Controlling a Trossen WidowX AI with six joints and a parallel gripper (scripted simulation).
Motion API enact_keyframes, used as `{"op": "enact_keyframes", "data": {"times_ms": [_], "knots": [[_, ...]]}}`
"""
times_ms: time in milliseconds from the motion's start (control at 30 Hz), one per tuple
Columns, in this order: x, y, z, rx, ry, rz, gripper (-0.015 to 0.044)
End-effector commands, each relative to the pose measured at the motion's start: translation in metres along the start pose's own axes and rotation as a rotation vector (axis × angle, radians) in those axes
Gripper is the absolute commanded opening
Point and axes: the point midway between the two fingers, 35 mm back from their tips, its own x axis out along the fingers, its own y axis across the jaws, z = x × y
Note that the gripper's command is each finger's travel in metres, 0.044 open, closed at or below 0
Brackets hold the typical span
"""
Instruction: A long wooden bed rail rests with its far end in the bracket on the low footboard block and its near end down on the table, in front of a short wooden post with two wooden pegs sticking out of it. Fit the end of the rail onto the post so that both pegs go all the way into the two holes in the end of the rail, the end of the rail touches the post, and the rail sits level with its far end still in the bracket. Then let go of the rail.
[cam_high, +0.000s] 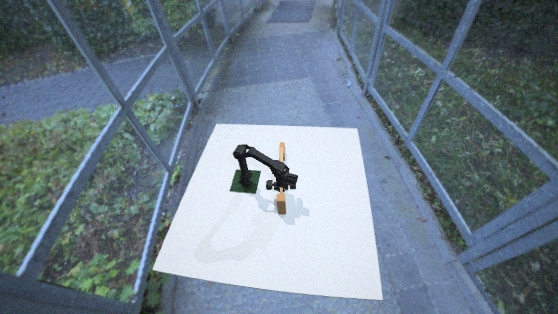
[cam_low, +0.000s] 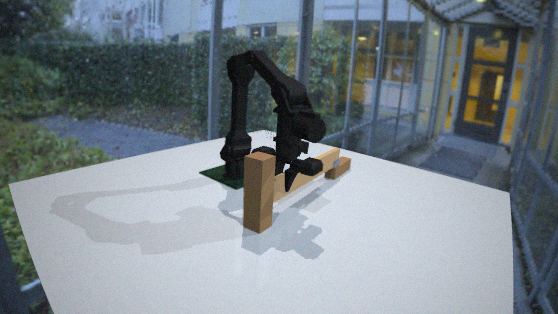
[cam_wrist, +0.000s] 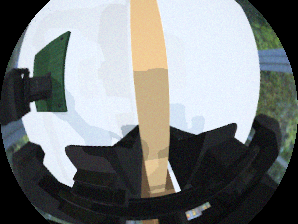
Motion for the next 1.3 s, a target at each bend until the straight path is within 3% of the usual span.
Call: {"op": "enact_keyframes", "data": {"times_ms": [0,1267], "knots": [[-0.0033,-0.0011,-0.0033,0.0,0.007,-0.005,0.0],[0.0008,-0.0011,-0.0032,0.0,0.007,-0.005,0.0]]}}
